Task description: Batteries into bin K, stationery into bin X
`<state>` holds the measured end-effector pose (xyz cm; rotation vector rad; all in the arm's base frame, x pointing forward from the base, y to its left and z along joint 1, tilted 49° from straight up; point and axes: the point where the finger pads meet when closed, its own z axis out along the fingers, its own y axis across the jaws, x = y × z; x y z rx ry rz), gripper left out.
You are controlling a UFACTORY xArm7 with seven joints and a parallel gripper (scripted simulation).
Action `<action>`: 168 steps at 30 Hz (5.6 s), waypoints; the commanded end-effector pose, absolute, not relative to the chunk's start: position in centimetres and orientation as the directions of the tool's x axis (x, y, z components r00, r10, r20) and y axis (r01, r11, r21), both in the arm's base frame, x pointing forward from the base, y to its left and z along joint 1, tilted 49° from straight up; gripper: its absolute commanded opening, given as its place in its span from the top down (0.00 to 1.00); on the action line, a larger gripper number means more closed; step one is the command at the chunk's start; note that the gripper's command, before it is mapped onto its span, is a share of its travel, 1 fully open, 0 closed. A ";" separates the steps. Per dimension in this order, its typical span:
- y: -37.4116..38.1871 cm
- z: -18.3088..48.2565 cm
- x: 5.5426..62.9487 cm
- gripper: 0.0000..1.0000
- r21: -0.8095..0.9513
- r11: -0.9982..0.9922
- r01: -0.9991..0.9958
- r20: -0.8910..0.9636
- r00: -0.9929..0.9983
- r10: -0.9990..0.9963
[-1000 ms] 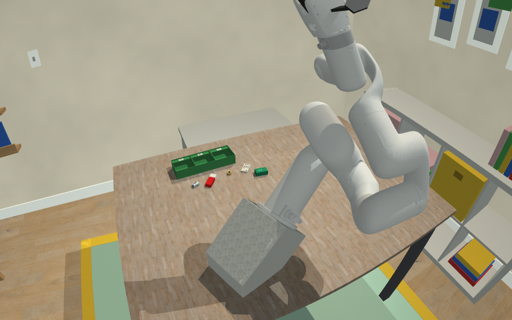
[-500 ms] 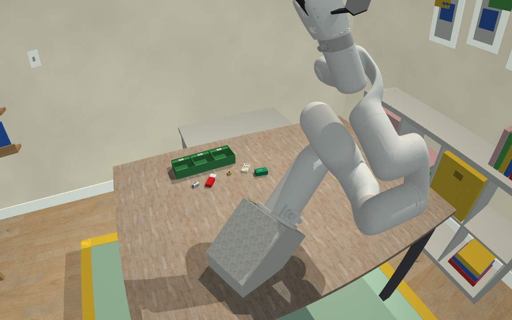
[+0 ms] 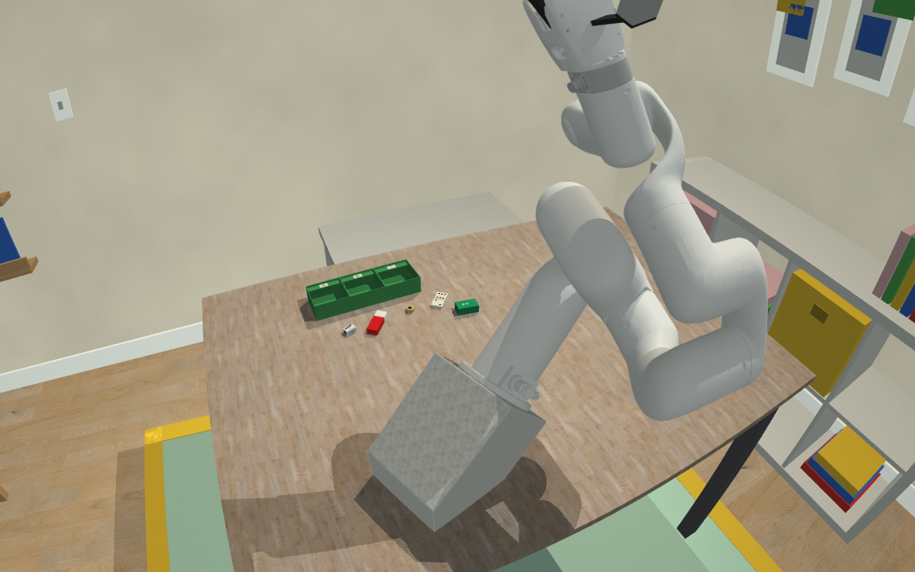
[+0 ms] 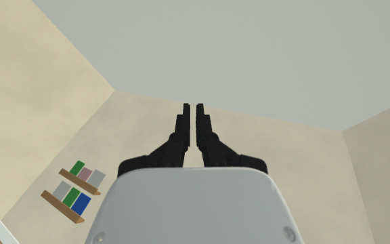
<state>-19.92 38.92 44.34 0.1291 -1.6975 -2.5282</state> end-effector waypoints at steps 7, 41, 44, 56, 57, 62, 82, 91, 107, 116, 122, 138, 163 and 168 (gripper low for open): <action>35.7 41.2 -17.5 0.93 0.918 -0.385 0.099 0.080 -0.995 -0.064; 38.5 44.0 -16.5 0.93 0.918 -0.384 0.099 0.080 -0.995 -0.065; 39.1 44.6 -16.8 0.93 0.918 -0.385 0.099 0.080 -0.995 -0.065; 41.7 47.1 -14.4 0.93 0.903 -0.393 0.173 0.189 -0.982 0.001; 41.7 47.1 -14.4 0.93 0.903 -0.393 0.173 0.189 -0.982 0.001; 42.4 47.7 -12.0 0.93 0.881 -0.406 0.242 0.293 -0.954 0.067; 44.1 48.4 -4.4 0.93 0.819 -0.448 0.358 0.480 -0.855 0.196; 44.5 48.0 0.7 0.93 0.750 -0.499 0.434 0.621 -0.722 0.304; 44.4 46.3 8.1 0.93 0.660 -0.573 0.486 0.745 -0.522 0.416; 43.8 44.8 12.1 0.93 0.620 -0.609 0.495 0.784 -0.420 0.458; 43.2 43.4 15.0 0.93 0.583 -0.645 0.495 0.811 -0.313 0.493; 41.2 40.0 20.4 0.93 0.520 -0.714 0.469 0.833 -0.095 0.544; 37.1 34.2 26.8 0.93 0.466 -0.799 0.381 0.792 0.224 0.568; 35.4 32.1 28.4 0.93 0.460 -0.819 0.342 0.761 0.323 0.563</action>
